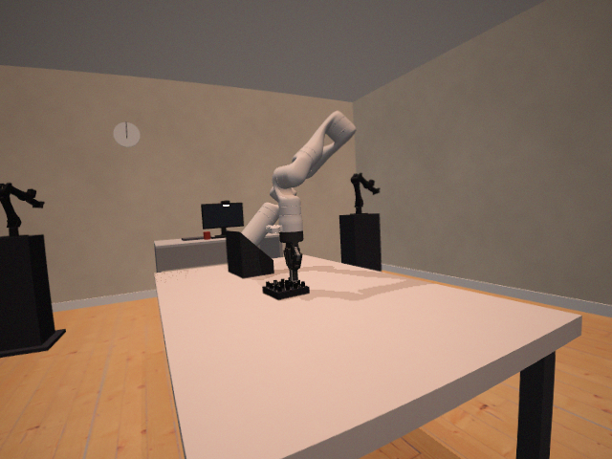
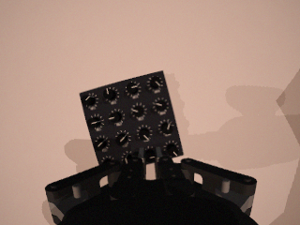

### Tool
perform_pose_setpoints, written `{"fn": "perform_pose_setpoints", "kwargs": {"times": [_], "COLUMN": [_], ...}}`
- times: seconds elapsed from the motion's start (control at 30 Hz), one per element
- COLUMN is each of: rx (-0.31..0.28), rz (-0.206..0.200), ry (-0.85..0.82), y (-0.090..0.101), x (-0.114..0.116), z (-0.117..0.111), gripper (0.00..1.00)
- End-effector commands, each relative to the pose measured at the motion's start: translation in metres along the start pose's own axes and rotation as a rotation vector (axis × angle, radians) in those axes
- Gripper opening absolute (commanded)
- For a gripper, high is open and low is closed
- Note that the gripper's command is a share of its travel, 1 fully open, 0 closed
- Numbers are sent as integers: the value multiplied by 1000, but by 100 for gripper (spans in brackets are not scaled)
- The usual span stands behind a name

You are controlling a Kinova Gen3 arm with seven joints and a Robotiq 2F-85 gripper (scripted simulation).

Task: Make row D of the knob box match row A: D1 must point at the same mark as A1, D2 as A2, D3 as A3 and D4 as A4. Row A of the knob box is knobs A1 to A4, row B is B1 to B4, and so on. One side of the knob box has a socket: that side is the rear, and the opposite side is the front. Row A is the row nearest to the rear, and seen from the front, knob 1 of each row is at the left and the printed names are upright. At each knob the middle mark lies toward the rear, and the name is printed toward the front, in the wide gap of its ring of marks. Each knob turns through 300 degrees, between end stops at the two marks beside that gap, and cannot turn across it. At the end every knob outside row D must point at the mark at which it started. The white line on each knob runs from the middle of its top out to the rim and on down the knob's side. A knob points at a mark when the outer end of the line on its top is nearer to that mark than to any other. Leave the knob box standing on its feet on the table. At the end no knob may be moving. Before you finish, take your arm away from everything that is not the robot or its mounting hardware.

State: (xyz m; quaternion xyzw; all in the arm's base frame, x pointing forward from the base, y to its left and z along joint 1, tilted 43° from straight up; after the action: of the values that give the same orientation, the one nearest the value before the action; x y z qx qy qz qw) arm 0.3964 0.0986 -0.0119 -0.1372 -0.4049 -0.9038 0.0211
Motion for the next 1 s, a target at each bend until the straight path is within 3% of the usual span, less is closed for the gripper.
{"fn": "perform_pose_setpoints", "kwargs": {"times": [0.0,0.03,0.97], "rx": [0,0,0], "rz": [0,0,0], "ry": [0,0,0], "y": [0,0,6], "x": [0,0,0], "z": [0,0,0], "gripper": [8,19,19]}}
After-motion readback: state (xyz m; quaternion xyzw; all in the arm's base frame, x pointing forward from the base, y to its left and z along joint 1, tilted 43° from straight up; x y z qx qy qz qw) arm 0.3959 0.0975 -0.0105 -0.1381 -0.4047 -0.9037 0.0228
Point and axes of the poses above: the point where the finger pads meet when closed, its own y axis back along the fingers, its own x axis across the jaws, z = x × y, the point moved 6 cm from there along y, back along the fingers, and after that the axes turned 11 degrees about -y, right-handed, at the moved point
